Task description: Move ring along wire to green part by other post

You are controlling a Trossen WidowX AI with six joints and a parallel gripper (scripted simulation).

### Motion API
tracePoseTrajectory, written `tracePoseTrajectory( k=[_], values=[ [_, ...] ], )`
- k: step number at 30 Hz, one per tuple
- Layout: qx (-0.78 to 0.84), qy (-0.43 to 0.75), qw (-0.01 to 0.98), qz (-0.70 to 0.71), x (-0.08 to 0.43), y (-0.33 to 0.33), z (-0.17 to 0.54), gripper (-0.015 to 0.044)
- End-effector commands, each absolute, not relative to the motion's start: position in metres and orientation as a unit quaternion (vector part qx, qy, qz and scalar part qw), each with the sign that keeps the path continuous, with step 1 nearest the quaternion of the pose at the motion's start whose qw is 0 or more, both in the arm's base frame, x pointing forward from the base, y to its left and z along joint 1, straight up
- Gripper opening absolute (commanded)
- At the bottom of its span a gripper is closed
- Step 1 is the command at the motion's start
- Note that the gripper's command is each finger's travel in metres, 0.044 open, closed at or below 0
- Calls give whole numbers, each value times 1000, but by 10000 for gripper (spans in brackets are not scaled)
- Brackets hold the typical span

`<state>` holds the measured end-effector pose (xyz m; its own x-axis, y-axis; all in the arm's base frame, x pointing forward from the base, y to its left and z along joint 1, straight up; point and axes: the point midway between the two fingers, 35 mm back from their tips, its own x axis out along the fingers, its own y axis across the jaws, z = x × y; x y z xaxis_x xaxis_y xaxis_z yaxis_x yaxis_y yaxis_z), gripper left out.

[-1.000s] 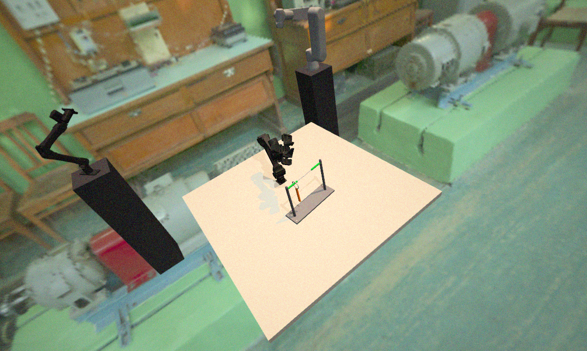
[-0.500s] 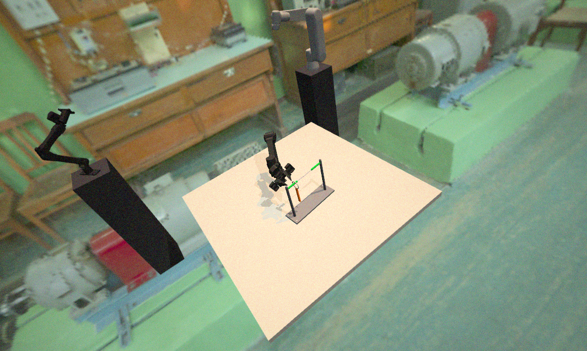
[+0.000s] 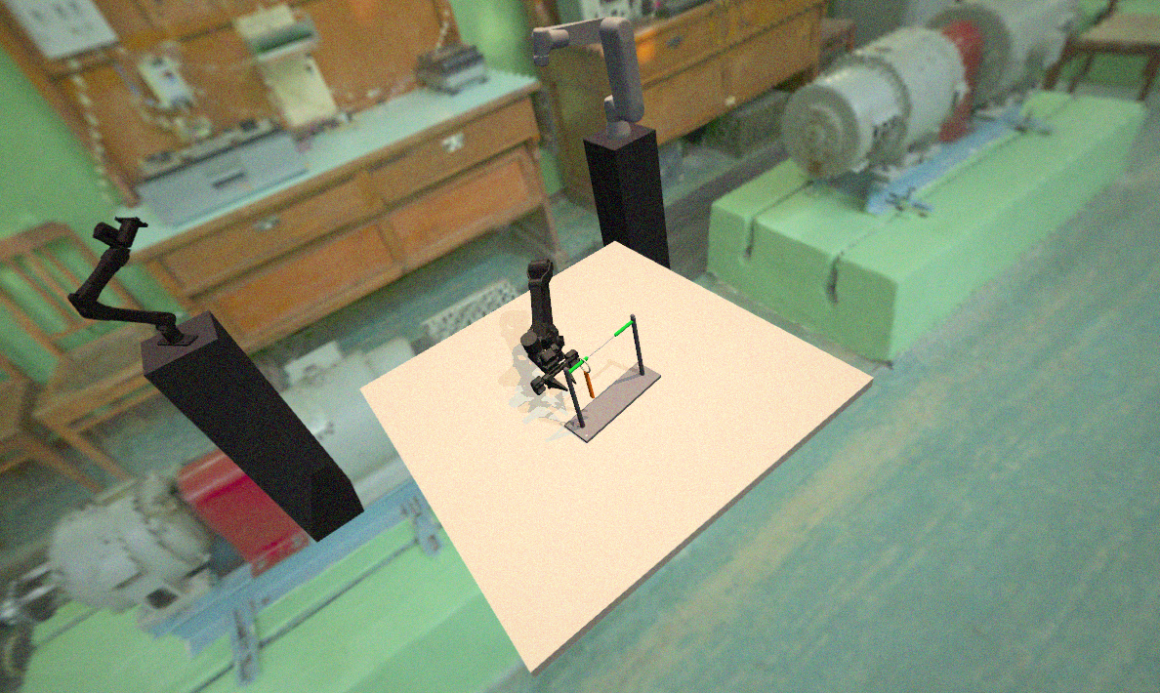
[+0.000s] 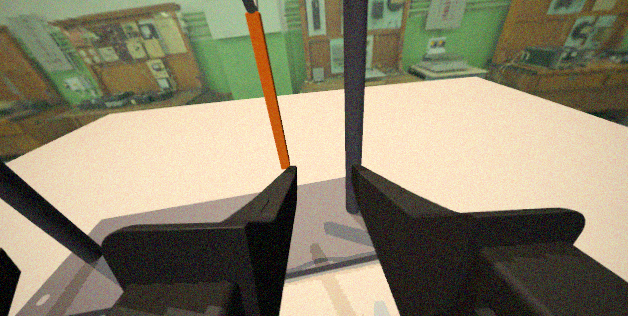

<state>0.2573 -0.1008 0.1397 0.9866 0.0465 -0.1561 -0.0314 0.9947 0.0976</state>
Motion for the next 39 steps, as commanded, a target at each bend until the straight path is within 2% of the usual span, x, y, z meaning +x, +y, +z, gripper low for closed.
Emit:
tracePoseTrajectory(
  k=[1, 10, 21, 39],
  values=[
    [16, 110, 993, 49, 234, -87, 99, 160],
    [7, 115, 992, 59, 227, -81, 90, 160],
    [-11, 83, 995, 62, 269, -73, 127, 160],
    [-11, 80, 995, 62, 288, -72, 130, 160]
  ],
)
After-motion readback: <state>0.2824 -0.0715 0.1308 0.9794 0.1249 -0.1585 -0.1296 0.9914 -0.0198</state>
